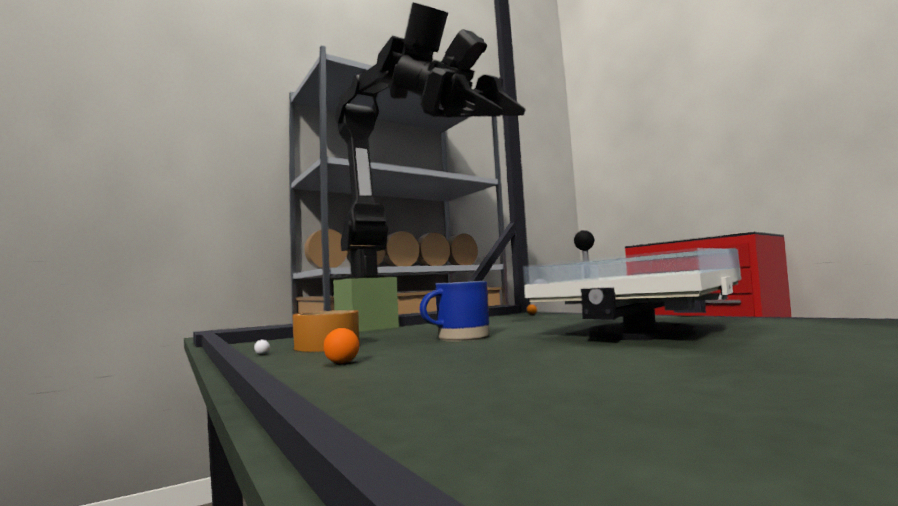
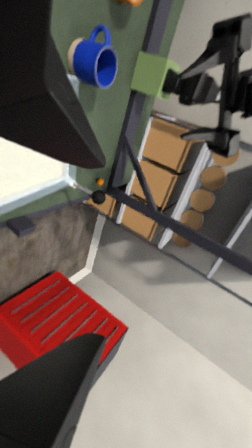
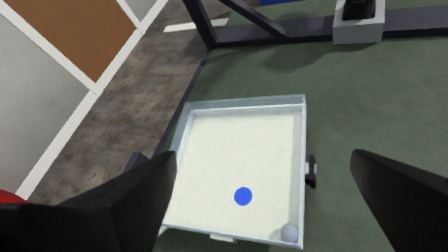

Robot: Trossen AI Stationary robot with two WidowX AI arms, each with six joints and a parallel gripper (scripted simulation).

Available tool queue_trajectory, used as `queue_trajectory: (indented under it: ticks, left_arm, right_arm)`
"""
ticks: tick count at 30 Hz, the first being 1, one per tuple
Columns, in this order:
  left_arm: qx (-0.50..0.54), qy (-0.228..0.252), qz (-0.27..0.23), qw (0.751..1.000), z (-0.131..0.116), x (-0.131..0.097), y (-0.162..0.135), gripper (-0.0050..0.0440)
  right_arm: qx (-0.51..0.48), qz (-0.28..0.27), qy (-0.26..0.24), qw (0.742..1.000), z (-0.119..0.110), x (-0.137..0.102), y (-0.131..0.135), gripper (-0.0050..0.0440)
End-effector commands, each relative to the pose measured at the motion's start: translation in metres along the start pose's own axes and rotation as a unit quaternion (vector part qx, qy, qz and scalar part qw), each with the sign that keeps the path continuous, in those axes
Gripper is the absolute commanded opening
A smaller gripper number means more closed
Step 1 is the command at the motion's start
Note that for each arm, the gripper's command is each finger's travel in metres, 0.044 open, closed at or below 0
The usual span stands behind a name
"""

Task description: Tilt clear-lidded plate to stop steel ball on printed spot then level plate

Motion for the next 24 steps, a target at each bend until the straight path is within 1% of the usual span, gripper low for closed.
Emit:
queue_trajectory:
  ticks: [1, 9, 12, 24]
  left_arm:
    - [0.021, -0.013, 0.003, 1.0, 0.012, -0.004, 0.007, 0.04]
    - [0.057, -0.019, 0.033, 0.998, 0.016, -0.008, 0.024, 0.04]
    - [0.061, -0.02, 0.037, 0.997, 0.017, -0.009, 0.026, 0.04]
    - [0.115, -0.024, 0.082, 0.99, 0.022, -0.02, 0.048, 0.04]
  right_arm:
    - [-0.008, 0.004, -0.012, 1.0, 0.007, -0.006, 0.006, 0.04]
    - [-0.008, 0.004, -0.012, 1.0, 0.007, -0.006, 0.006, 0.04]
    - [-0.008, 0.004, -0.012, 1.0, 0.007, -0.006, 0.006, 0.04]
    - [-0.008, 0.004, -0.012, 1.0, 0.007, -0.006, 0.006, 0.04]
Point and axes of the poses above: on each arm, the point midway between the two fingers, 35 mm back from their tips, its own x axis out along the fingers, its own y axis across the jaws, z = x × y, the point moved 1 cm from there along -x, back along the fingers, and after that the axes turned 14 degrees about x, right-handed, at the moved point
